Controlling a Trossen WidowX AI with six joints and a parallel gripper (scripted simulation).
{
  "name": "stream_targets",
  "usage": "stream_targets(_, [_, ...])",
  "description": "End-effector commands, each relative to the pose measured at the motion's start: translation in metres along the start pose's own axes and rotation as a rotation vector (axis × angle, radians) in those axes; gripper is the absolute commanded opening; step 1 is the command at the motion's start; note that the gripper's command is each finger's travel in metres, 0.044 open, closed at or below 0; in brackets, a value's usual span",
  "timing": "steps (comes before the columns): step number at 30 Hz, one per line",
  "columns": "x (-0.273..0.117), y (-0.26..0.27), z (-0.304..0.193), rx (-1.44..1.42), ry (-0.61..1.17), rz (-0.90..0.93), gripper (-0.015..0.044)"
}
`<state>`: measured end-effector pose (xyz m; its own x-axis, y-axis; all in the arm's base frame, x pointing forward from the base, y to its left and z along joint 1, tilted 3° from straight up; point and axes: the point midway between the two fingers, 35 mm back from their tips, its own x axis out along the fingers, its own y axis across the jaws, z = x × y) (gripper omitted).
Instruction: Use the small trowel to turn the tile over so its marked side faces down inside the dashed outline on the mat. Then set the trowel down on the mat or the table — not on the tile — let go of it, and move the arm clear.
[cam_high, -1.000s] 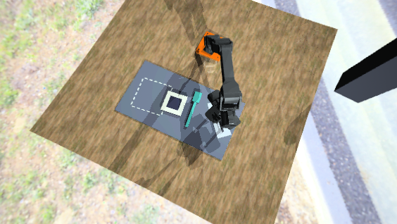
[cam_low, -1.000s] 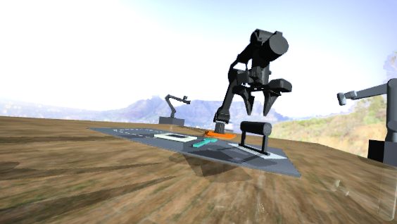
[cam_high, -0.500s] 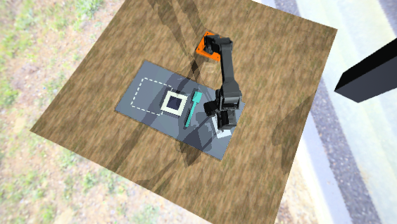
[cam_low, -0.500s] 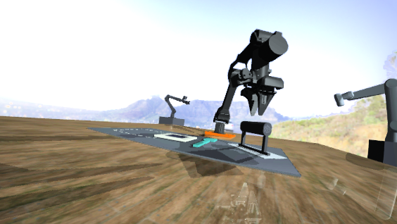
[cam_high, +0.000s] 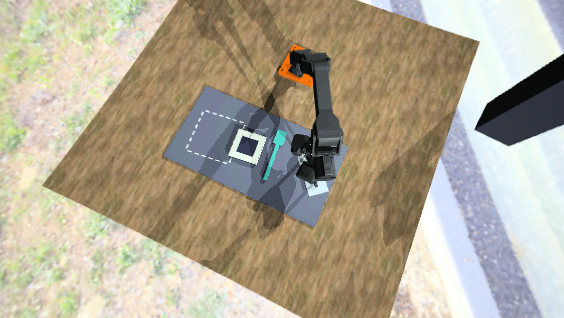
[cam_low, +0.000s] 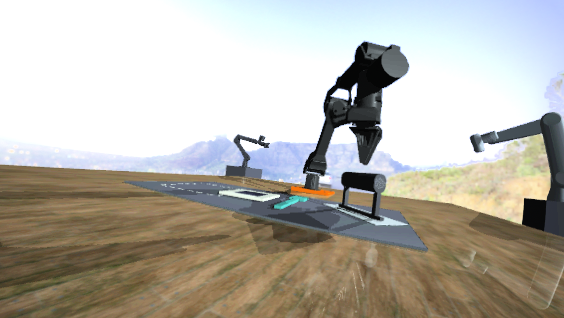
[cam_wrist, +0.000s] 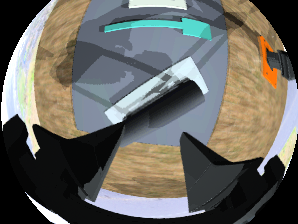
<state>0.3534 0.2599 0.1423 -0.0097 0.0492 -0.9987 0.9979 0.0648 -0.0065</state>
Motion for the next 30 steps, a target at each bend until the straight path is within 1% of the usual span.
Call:
stream_targets(1, [-0.0011,-0.0001,0.0,0.144,0.004,0.003,0.027])
stream_targets(20, [-0.0012,-0.0011,0.0011,0.797,0.004,0.002,0.027])
stream_targets(30, [0.0028,-0.0008,0.001,0.82,0.004,0.002,0.027])
